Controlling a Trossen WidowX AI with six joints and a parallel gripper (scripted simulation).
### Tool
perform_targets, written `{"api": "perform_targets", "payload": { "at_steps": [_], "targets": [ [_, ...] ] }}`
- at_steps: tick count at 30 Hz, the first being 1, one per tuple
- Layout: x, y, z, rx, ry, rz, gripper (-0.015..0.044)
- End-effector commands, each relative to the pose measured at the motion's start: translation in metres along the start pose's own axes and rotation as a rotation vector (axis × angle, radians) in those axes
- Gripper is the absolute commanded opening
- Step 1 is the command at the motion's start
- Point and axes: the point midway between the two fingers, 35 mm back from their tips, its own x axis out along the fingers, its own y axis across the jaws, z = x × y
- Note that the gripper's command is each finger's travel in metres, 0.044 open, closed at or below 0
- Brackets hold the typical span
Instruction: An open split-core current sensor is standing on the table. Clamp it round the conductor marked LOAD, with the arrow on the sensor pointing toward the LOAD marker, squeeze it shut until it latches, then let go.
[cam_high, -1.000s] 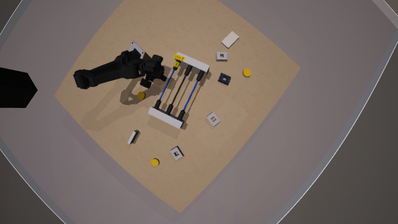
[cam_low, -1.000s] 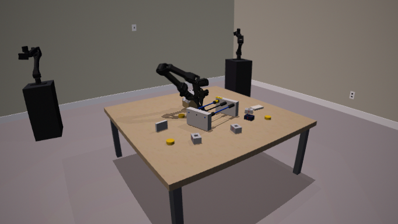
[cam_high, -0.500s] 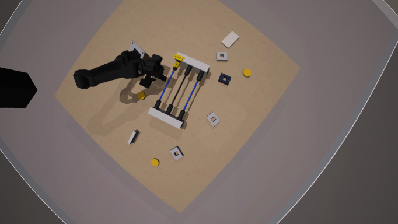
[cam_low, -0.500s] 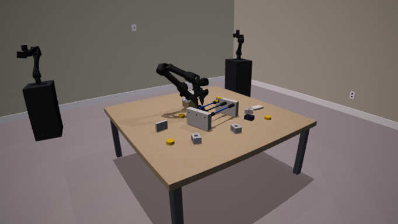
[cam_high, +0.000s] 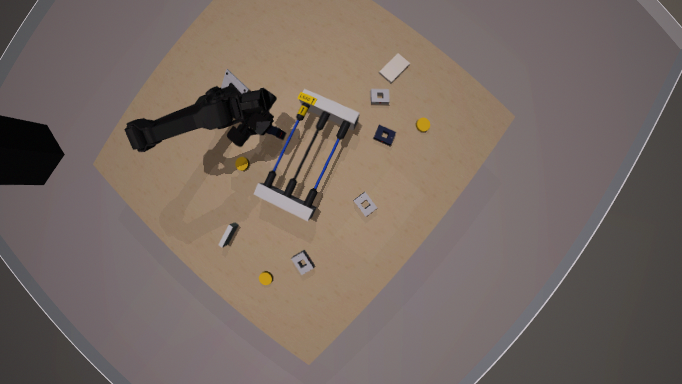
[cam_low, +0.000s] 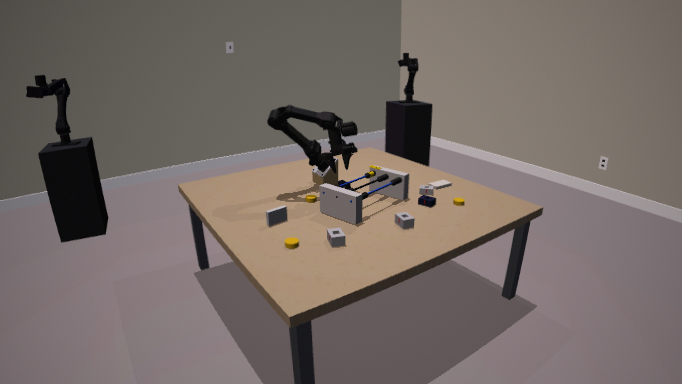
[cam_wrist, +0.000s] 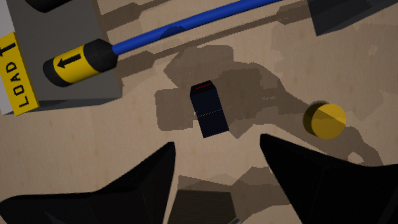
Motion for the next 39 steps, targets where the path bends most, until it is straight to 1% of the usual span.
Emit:
{"api": "perform_targets", "payload": {
  "at_steps": [1, 9, 11, 21, 39],
  "targets": [
    [-0.003, 0.001, 0.008, 0.396, 0.062, -0.024, 0.0320],
    [0.001, 0.004, 0.022, 1.179, 0.145, -0.149, 0.0320],
    [0.001, 0.005, 0.024, 1.308, 0.152, -0.179, 0.0320],
    [0.004, 0.005, 0.023, 1.324, 0.153, -0.182, 0.0320],
    [0.033, 0.005, 0.019, 1.324, 0.153, -0.180, 0.0320]
  ]
}}
